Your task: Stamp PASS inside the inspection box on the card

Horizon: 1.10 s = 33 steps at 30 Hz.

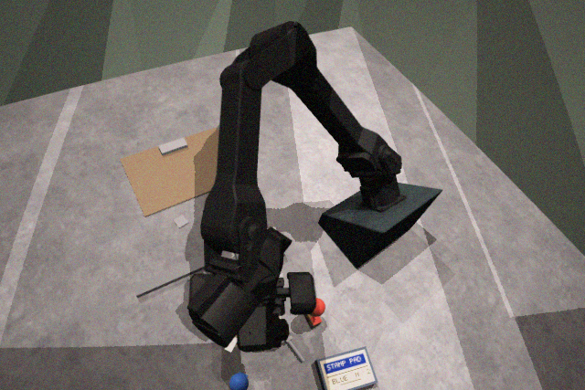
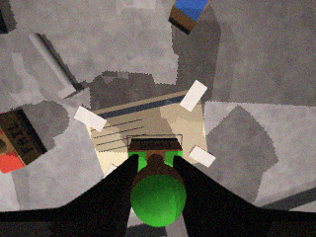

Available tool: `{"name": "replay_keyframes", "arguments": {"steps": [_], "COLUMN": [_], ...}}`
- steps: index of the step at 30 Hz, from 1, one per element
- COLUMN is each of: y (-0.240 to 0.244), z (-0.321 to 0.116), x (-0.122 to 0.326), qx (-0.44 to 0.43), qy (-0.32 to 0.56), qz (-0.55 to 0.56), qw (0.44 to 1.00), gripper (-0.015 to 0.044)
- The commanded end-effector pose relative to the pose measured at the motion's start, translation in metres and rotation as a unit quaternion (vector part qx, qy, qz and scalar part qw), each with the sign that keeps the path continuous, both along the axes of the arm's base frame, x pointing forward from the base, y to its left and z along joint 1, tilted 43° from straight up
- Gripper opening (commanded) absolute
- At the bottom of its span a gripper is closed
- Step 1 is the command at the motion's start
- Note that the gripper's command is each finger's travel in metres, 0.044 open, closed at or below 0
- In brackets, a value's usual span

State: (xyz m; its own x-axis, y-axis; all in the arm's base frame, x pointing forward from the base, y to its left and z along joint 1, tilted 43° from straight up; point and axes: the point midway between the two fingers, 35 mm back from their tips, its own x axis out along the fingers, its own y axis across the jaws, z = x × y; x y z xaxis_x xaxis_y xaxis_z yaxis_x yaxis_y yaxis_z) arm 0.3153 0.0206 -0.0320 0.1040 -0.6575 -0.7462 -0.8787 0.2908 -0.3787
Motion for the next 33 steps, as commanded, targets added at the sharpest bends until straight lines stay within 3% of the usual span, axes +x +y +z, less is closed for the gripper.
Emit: {"name": "replay_keyframes", "arguments": {"steps": [1,33], "y": [-0.0015,-0.0035], "z": [-0.0008,-0.003], "x": [0.0003,0.0006], "qx": [-0.002,-0.002], "qy": [0.0,0.0], "qz": [0.001,0.001], "qw": [1.0,1.0], "gripper": [0.0,0.0]}}
